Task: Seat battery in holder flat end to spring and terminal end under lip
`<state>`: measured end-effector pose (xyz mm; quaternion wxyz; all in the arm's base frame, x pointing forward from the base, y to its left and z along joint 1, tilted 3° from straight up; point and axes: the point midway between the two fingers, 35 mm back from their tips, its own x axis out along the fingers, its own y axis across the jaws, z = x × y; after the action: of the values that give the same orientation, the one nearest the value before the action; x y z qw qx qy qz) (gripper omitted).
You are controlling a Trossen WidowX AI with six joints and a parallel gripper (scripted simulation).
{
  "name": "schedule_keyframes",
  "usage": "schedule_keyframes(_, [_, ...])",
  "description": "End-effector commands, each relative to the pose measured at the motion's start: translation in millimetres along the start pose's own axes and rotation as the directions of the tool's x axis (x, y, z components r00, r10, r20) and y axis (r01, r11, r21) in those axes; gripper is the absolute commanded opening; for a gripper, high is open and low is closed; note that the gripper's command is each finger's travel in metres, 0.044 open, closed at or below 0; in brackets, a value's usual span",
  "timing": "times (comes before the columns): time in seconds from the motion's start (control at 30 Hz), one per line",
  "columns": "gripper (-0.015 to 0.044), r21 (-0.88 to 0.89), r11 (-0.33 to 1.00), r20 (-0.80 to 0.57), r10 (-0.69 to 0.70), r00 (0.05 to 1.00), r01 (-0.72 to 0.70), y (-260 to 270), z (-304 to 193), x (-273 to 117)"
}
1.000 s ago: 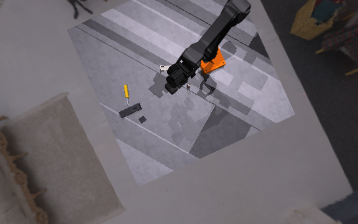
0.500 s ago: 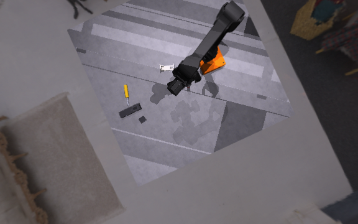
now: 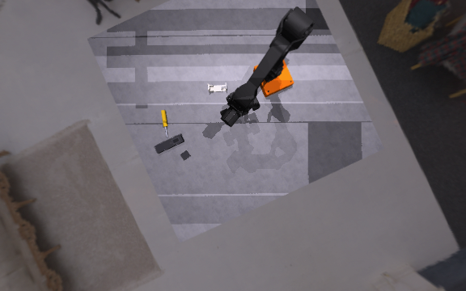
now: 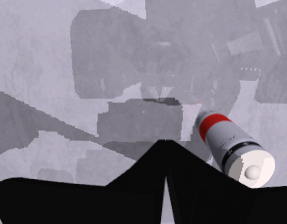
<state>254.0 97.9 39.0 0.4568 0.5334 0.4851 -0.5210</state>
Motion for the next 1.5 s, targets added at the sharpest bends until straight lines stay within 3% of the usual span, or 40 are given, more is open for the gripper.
schedule_keyframes(0.0, [0.0000,0.002,1.000,-0.004,-0.004,1.000,0.004,-6.4,-1.0,1.3])
schedule_keyframes(1.47, [0.0000,-0.001,1.000,-0.002,-0.005,1.000,0.005,-61.9,-1.3,-8.4])
